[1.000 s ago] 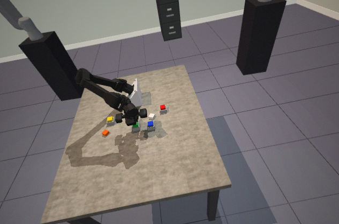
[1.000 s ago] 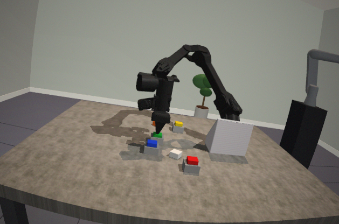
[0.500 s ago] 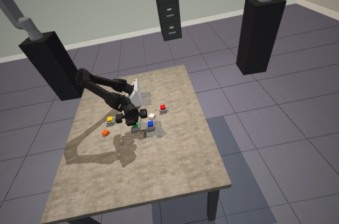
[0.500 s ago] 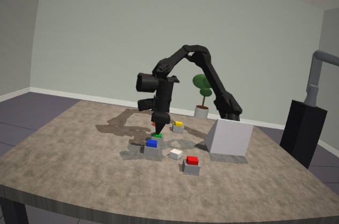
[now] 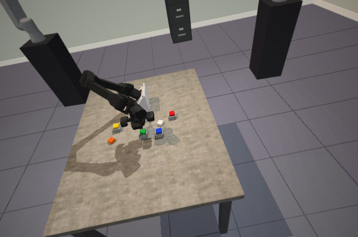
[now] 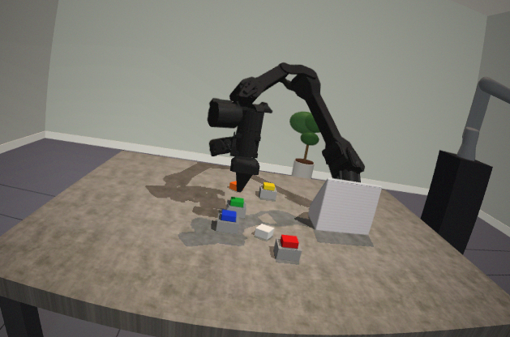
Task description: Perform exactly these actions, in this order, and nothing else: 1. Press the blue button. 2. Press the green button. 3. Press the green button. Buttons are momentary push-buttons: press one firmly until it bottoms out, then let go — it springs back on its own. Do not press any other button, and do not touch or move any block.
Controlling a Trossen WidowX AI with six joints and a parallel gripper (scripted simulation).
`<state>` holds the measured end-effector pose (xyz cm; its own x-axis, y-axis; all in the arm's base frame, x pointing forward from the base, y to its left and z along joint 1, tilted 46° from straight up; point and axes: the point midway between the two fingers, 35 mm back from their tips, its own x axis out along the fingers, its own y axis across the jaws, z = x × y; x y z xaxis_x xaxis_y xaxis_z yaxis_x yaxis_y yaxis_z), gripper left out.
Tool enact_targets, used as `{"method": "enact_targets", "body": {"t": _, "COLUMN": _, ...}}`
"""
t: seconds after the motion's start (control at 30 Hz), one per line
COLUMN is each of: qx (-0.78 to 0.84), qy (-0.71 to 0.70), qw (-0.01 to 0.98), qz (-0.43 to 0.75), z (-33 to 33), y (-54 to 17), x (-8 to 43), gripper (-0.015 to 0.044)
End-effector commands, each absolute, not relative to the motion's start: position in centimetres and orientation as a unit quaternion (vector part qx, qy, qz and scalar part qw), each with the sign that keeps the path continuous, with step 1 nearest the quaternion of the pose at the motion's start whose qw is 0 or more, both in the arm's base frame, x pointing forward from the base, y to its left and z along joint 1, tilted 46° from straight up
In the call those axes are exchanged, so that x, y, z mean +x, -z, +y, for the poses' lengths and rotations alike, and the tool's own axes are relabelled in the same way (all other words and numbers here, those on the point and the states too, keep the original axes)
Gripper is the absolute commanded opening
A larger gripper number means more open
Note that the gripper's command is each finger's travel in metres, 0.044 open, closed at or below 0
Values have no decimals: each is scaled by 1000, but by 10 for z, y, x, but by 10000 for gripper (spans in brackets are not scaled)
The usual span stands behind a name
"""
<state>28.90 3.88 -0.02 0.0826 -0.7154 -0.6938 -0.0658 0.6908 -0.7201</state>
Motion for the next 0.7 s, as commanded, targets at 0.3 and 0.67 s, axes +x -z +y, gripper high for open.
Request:
{"method": "enact_targets", "body": {"t": 0.3, "qx": -305, "qy": 244, "qw": 669, "qz": 632, "z": 30, "y": 9, "x": 291, "gripper": 20}}
{"method": "enact_targets", "body": {"t": 0.67, "qx": -305, "qy": 244, "qw": 669, "qz": 632, "z": 18, "y": 20, "x": 292, "gripper": 20}}
